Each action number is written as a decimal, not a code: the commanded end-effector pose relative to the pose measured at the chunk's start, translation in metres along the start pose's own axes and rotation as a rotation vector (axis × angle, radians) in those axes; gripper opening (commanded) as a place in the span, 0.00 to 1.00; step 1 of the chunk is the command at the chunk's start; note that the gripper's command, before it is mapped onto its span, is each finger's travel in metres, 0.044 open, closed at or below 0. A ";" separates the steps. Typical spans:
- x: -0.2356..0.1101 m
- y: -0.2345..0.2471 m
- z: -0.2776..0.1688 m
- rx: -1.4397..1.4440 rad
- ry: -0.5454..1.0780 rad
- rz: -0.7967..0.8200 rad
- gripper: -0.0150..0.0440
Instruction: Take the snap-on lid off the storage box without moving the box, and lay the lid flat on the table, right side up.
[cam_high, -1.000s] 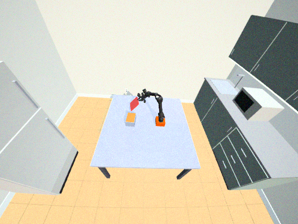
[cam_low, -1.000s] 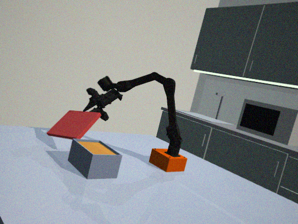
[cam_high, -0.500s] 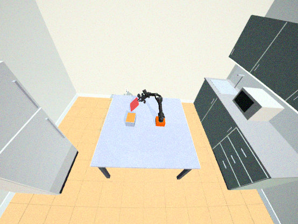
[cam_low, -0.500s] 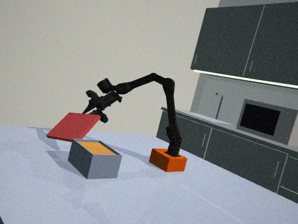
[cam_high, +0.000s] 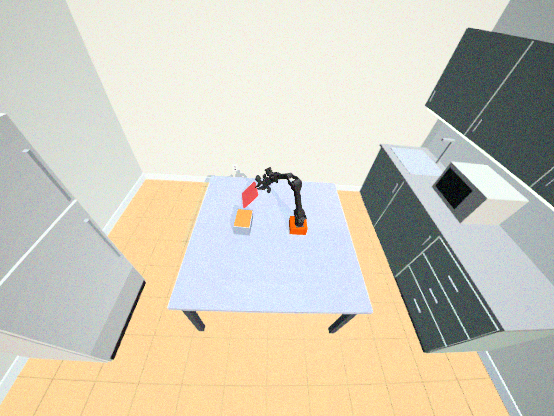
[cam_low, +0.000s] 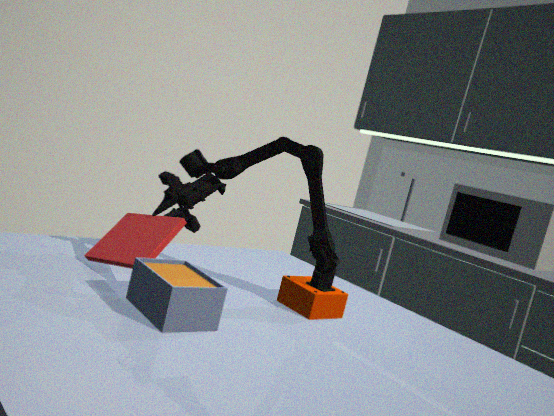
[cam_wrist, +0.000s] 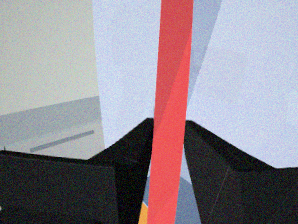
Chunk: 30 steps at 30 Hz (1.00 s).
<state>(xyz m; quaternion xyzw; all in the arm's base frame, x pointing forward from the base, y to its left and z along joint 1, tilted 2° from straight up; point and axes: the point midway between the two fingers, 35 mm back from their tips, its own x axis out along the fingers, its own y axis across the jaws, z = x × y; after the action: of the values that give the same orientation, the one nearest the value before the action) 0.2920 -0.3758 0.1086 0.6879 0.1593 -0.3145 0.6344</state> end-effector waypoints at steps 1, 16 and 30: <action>0.002 -0.001 -0.001 -0.005 0.006 0.008 0.25; 0.010 -0.010 -0.001 -0.005 0.006 0.008 0.25; 0.017 -0.019 -0.001 -0.005 0.006 0.008 0.25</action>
<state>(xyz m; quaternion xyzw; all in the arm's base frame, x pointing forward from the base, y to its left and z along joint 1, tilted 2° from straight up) 0.2946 -0.3776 0.0941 0.6840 0.1525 -0.3071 0.6438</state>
